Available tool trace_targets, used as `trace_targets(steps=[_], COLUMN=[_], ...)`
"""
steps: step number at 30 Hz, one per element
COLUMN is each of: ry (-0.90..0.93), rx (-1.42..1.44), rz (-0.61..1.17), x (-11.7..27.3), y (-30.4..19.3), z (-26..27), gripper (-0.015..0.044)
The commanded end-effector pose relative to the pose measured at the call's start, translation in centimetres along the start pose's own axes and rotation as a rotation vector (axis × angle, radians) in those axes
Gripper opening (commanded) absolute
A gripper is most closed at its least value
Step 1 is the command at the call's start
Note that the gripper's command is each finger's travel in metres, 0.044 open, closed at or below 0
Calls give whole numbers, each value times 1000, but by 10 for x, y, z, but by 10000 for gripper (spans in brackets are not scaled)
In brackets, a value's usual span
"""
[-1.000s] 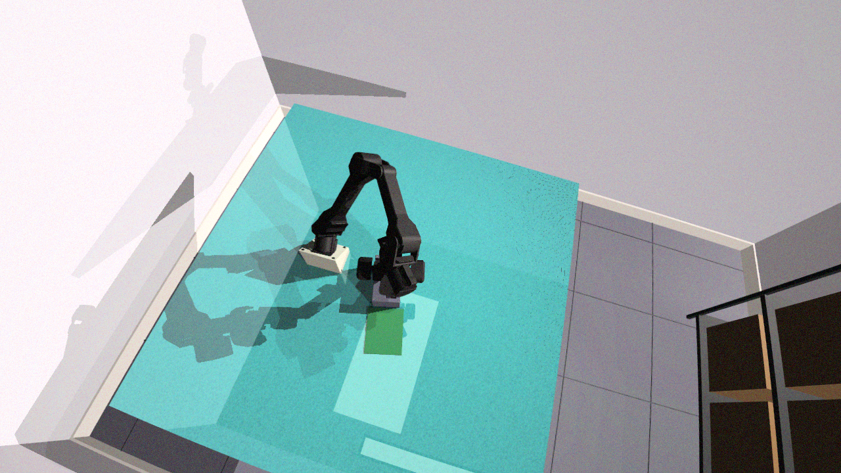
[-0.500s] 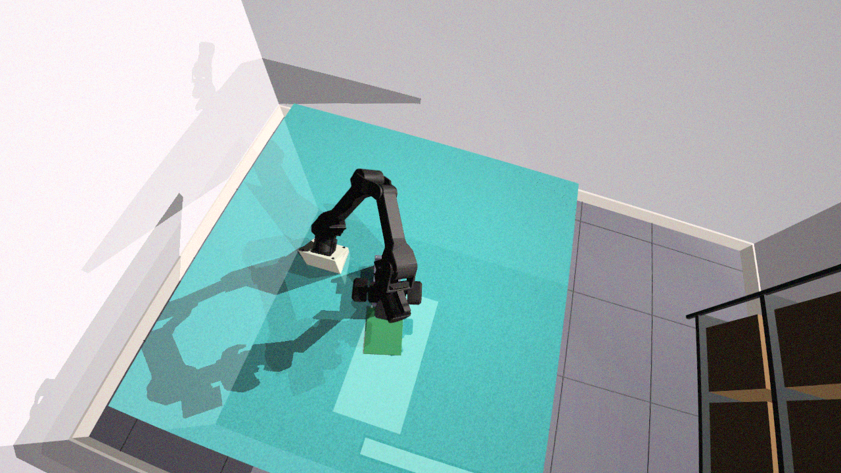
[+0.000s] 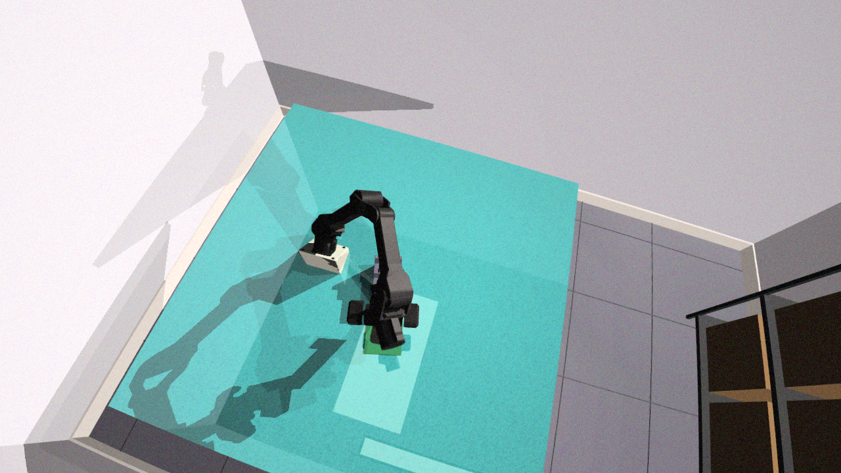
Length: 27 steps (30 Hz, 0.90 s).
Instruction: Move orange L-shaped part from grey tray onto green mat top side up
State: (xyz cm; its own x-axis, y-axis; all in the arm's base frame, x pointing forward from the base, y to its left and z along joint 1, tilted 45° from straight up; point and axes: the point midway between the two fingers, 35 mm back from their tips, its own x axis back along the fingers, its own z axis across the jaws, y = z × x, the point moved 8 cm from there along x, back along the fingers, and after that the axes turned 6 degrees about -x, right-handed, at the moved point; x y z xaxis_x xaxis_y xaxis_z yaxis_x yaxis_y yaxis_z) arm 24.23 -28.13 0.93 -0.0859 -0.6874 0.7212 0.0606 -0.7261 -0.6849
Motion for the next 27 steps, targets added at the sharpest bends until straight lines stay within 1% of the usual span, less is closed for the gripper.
trace_targets(steps=[1, 4, 10, 27], ry=[-4, -4, -4, -3], rx=[3, 3, 3, 3], rz=[-1, -2, -2, -1], x=[0, 0, -3, -29], y=[14, 22, 22, 22], z=[-1, -2, -2, -2], gripper=[0, 0, 0, 0])
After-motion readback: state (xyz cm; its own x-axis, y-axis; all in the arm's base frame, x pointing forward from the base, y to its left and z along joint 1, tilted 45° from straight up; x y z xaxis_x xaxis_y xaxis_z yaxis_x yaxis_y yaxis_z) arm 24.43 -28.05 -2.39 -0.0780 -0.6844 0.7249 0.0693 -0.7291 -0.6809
